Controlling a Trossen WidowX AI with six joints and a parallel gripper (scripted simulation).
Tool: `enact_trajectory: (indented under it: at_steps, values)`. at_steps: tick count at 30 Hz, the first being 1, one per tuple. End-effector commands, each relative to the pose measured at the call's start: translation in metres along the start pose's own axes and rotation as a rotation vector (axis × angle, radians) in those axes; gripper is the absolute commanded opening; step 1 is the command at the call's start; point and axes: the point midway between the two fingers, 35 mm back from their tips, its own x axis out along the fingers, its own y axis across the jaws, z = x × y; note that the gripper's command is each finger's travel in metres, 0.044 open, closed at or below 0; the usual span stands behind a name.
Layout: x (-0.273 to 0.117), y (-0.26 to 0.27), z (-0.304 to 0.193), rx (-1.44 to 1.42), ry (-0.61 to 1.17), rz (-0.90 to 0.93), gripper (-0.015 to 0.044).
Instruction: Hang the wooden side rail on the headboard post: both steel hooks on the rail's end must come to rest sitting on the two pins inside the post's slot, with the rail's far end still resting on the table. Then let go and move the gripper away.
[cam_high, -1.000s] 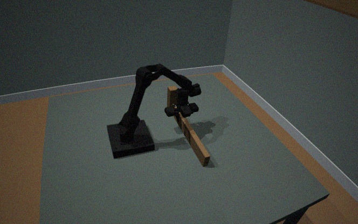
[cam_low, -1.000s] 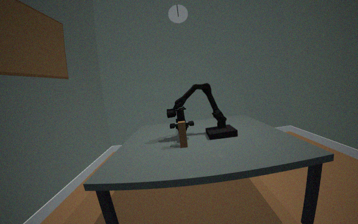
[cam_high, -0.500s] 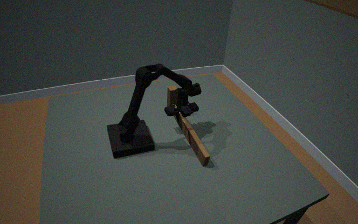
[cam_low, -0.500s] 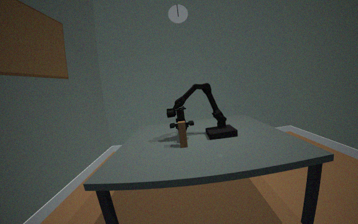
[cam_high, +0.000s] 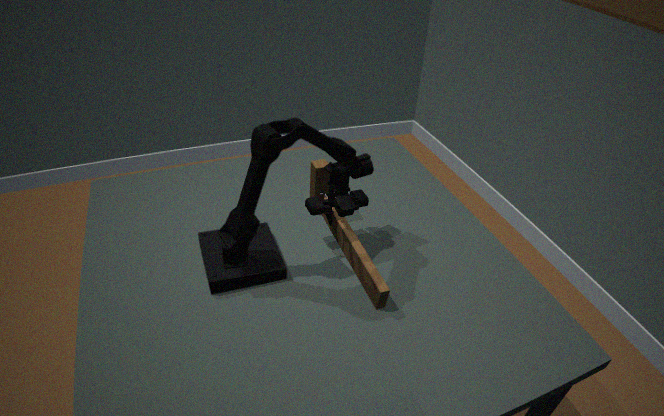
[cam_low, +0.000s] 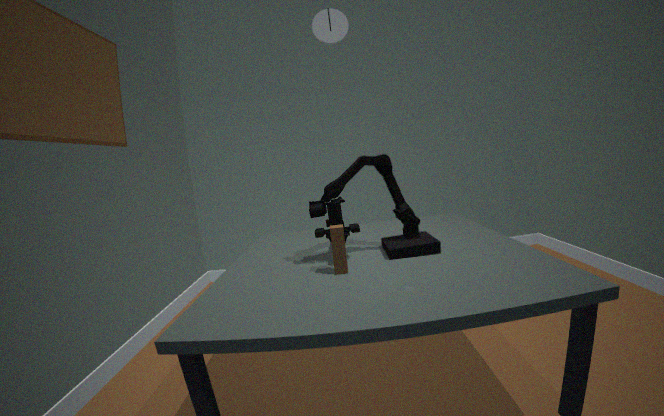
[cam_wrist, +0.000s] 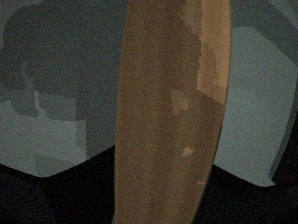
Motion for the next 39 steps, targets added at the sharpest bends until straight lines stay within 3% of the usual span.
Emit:
enact_trajectory:
  at_steps: [1, 39]
  values:
    - [-0.0055, 0.0025, -0.0001, 0.005, 0.000, 0.014, 0.0000]
    - [-0.0061, 0.0051, -0.0031, 0.005, 0.001, 0.015, 0.0000]
